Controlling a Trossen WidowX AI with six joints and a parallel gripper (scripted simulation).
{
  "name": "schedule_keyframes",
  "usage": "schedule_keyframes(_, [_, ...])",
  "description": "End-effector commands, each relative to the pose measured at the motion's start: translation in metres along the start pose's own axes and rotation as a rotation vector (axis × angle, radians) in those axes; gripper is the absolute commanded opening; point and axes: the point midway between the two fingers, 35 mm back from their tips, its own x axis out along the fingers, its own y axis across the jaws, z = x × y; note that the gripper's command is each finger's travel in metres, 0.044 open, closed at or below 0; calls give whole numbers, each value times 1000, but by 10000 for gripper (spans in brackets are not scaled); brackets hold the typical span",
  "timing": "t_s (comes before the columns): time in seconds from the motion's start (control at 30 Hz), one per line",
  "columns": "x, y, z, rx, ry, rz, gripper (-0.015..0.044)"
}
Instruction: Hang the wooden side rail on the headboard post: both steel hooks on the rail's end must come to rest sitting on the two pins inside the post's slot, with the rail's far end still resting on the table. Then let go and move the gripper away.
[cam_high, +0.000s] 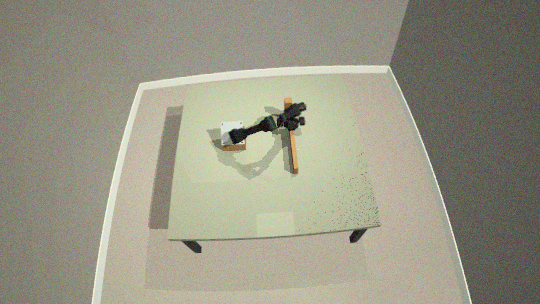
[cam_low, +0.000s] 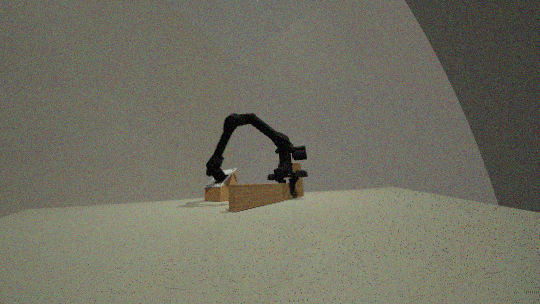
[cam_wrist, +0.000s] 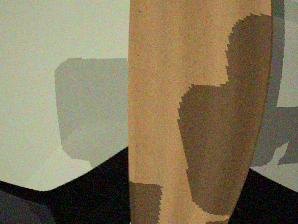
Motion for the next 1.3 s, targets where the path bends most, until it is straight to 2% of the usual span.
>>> schedule_keyframes(0.0, [0, -5, 0, 8, 0, -5, 0])
schedule_keyframes(1.27, [-3, -5, 0, 7, 0, -5, 0])
